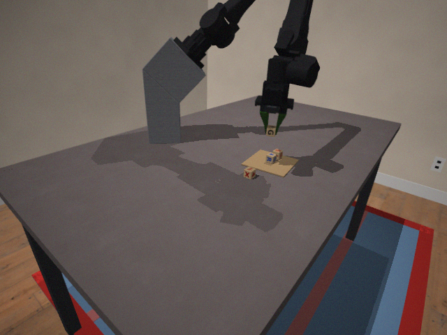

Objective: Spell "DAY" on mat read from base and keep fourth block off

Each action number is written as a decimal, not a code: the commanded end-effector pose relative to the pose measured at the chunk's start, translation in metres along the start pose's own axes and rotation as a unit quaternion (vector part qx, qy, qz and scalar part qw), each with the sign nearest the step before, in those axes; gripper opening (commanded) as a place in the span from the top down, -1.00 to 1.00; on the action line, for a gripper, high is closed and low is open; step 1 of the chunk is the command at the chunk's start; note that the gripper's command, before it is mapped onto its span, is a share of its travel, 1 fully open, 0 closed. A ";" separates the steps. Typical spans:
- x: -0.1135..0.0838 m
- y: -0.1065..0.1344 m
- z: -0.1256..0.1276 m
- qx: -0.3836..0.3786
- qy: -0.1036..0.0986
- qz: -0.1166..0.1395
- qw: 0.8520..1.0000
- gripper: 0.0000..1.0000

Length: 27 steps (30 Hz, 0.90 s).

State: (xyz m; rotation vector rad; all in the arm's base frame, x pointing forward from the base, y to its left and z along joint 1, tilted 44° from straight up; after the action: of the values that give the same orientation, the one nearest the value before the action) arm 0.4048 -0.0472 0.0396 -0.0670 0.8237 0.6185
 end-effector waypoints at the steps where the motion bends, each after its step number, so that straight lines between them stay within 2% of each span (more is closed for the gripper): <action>1: 0.000 0.002 0.002 0.094 -0.008 -0.017 0.995 0.61; 2: 0.000 0.002 0.002 0.153 -0.010 -0.022 0.988 0.61; 4: 0.000 0.003 0.002 0.197 -0.012 -0.028 0.980 0.61; 10: 0.001 0.002 0.002 0.200 -0.012 -0.029 0.979 0.61; 13: 0.011 0.003 -0.008 0.210 -0.001 -0.023 0.977 0.61; 18: 0.017 0.001 -0.005 0.208 -0.003 -0.024 0.978 0.61; 27: 0.056 -0.003 -0.001 0.206 -0.006 -0.025 0.978 0.61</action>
State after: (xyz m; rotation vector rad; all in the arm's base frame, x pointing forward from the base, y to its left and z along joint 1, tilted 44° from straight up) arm 0.4215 -0.0296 0.0059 0.2745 0.9243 0.3977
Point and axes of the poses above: the point where the finger pads meet when closed, its own x axis out along the fingers, its own z axis across the jaws, y = z × x, the point moved 1 cm from there along -x, back along the fingers, and after that the axes turned 11 degrees about -x, right-handed, at the moved point
